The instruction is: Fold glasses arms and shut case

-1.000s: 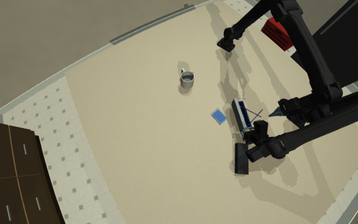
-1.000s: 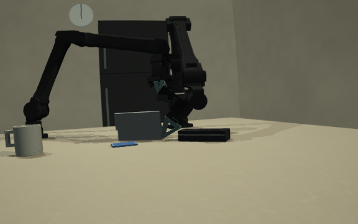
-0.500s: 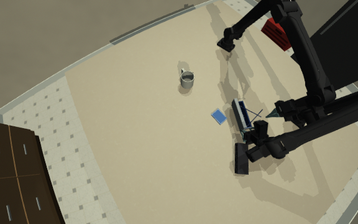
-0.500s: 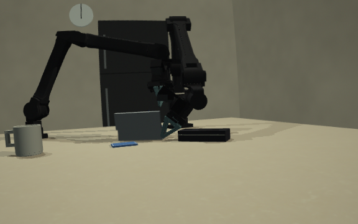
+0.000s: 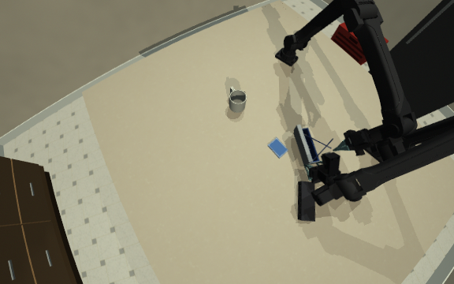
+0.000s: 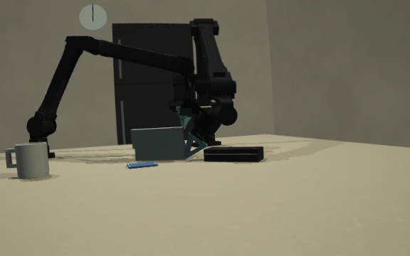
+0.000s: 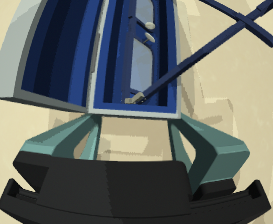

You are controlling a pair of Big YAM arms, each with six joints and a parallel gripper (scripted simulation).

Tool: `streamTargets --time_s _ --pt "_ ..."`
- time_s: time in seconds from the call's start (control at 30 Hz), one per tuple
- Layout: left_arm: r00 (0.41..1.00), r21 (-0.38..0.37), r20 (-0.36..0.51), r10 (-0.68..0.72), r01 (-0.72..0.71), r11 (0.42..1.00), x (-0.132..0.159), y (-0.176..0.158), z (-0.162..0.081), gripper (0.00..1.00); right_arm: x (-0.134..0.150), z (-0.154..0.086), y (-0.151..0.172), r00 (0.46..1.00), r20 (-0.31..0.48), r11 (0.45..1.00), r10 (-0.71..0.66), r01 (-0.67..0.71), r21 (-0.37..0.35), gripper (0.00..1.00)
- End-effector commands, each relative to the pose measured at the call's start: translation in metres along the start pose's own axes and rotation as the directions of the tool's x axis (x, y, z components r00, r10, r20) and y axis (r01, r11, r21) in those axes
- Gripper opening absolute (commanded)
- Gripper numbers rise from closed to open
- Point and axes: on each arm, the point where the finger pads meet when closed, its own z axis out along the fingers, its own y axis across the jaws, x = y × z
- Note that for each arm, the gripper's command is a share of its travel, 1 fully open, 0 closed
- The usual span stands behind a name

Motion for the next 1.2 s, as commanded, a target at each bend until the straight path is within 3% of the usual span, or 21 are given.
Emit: streamTargets --time_s 0.0,0.27,0.3,0.4,0.8,0.83,0.9,1.17 --pt "1.000 -0.021 -0.004 -0.004 0.004 1.000 -0.002 0.003 -0.011 0.57 0.003 0.021 0.004 1.000 0.005 1.000 -0.003 0.003 0.013 0.00" --pt "1.000 -0.021 -0.004 -0.004 0.004 1.000 -0.002 0.003 -0.011 0.57 0.007 0.019 0.007 1.000 0.005 1.000 -0.001 0.001 0.004 0.00" --pt "1.000 -0.021 -0.004 -0.004 0.004 1.000 -0.002 0.003 -0.011 0.57 0.005 0.028 0.002 1.000 0.006 1.000 -0.004 0.003 0.015 0.00" --pt "1.000 -0.021 -0.004 -0.004 0.004 1.000 -0.002 0.003 -0.011 0.57 -0.010 0.004 0.002 1.000 0.000 0.999 0.021 -0.021 -0.027 0.00" --pt "1.000 -0.021 -0.004 -0.004 0.004 1.000 -0.002 0.003 -0.011 0.57 -0.010 0.011 -0.006 1.000 0.000 1.000 0.018 -0.018 -0.022 0.00" --pt "1.000 -0.021 -0.004 -0.004 0.004 1.000 -0.002 0.003 -0.011 0.57 0.001 0.017 -0.008 1.000 0.002 1.000 -0.001 0.002 -0.012 0.00" --pt "1.000 -0.021 -0.004 -0.004 0.004 1.000 -0.002 0.003 -0.011 0.57 -0.010 0.007 -0.009 1.000 -0.001 0.999 0.018 -0.018 -0.032 0.00" --pt "1.000 -0.021 -0.004 -0.004 0.004 1.000 -0.002 0.003 -0.011 0.57 -0.014 0.014 -0.016 1.000 0.000 0.999 0.020 -0.020 -0.026 0.00"
